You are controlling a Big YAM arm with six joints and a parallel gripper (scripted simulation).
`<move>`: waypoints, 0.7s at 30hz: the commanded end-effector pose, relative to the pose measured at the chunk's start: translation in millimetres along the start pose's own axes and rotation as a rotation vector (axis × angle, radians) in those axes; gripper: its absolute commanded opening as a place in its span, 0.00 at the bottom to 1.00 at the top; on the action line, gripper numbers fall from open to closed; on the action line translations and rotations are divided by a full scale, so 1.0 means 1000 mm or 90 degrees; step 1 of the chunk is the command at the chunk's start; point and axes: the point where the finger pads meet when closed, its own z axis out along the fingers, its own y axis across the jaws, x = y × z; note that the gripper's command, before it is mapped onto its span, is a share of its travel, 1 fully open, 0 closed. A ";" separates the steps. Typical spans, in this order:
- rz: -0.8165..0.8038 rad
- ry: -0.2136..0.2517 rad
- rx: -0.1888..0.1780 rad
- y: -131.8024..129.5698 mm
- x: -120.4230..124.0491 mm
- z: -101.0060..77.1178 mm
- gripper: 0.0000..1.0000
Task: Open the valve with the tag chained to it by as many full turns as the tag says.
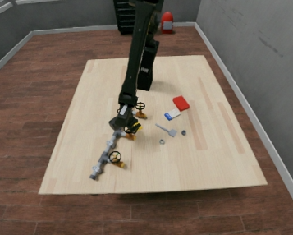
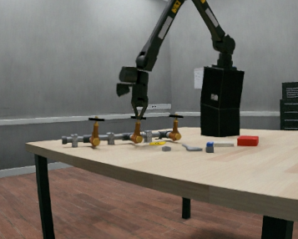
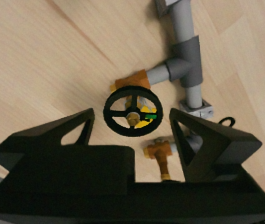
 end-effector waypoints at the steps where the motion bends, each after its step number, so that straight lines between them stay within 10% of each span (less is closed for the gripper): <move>1: 0.221 -0.012 -0.001 0.003 -0.006 -0.002 1.00; 9: 0.443 -0.014 0.003 0.003 -0.006 -0.002 1.00; 19: 0.447 -0.013 0.002 0.003 -0.006 -0.002 1.00; 20: 0.447 -0.013 0.002 0.003 -0.006 -0.002 0.00; 21: 0.447 -0.013 0.002 0.003 -0.006 -0.002 0.00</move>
